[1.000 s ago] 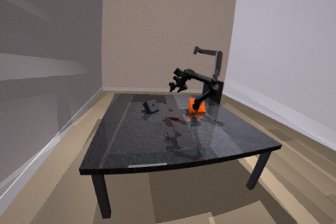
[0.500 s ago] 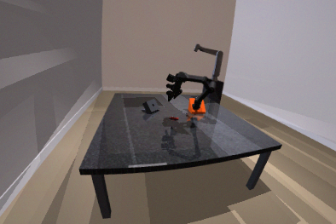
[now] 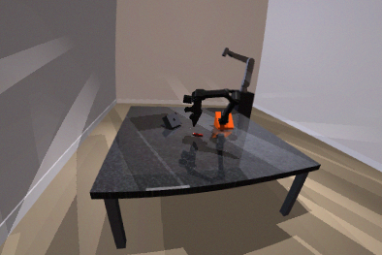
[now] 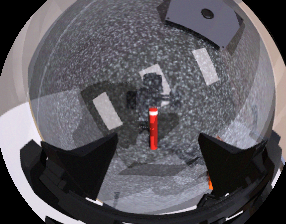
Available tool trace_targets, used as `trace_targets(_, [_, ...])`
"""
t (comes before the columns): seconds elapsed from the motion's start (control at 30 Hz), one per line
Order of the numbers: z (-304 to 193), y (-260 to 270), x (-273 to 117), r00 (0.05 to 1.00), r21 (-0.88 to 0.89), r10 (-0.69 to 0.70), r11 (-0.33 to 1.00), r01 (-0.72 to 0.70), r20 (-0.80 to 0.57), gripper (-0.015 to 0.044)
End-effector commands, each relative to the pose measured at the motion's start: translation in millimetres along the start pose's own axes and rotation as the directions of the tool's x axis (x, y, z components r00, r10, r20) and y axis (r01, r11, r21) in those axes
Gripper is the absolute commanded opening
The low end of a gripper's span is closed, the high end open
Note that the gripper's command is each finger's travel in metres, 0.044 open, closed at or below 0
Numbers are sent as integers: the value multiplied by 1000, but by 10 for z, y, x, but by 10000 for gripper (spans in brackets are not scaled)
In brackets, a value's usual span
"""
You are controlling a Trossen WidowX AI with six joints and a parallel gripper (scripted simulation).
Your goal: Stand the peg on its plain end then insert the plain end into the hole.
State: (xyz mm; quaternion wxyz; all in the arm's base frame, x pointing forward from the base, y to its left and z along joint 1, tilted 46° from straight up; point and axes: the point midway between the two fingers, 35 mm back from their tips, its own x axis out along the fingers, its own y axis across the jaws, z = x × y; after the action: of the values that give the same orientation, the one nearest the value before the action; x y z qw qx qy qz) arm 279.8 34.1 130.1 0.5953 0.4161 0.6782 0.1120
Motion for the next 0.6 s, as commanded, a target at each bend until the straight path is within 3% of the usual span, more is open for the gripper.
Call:
trace_targets(0.0, [-7,54,27,1000,-26,12,1000,-13,-19,440])
trace_targets(0.57, [13,58,279,1000,-27,10,1000,-10,-17,440])
